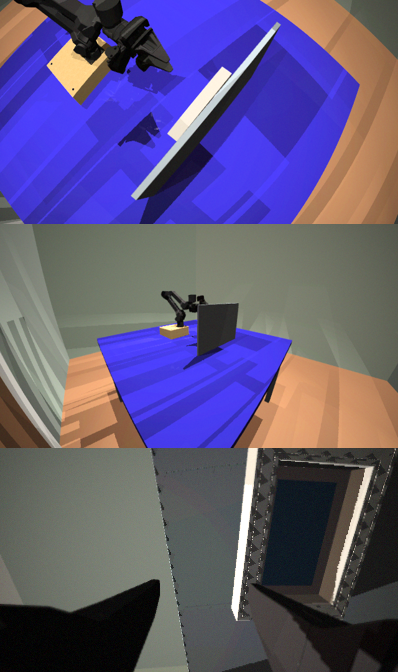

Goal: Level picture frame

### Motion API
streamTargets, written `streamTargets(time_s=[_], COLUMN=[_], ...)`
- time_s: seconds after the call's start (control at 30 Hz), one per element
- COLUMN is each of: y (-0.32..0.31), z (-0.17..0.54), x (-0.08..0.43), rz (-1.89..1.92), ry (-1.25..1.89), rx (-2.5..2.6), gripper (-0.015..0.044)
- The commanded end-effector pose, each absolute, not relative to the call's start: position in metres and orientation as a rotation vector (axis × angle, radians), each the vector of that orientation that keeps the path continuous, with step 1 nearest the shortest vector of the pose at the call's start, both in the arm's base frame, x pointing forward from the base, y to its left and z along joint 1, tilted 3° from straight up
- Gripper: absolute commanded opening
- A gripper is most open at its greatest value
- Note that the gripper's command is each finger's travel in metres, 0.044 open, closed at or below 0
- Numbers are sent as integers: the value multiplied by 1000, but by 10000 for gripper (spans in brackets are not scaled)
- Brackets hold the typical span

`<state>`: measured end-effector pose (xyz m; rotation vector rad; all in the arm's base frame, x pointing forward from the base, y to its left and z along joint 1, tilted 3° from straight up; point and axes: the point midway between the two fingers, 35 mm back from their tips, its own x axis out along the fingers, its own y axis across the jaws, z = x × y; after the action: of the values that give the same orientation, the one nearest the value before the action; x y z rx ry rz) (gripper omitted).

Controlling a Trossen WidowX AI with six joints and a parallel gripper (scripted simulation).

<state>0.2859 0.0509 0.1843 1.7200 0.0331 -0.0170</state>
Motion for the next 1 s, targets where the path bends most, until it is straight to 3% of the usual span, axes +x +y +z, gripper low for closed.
streamTargets(time_s=[0.0, 0.33, 0.97], y=[51, 47, 46], z=[173, 134, 131], x=[301, 332, 333], rz=[-21, -20, -20], ry=[36, 35, 34], rx=[1715, 1714, 1714], gripper=[260, 260, 260])
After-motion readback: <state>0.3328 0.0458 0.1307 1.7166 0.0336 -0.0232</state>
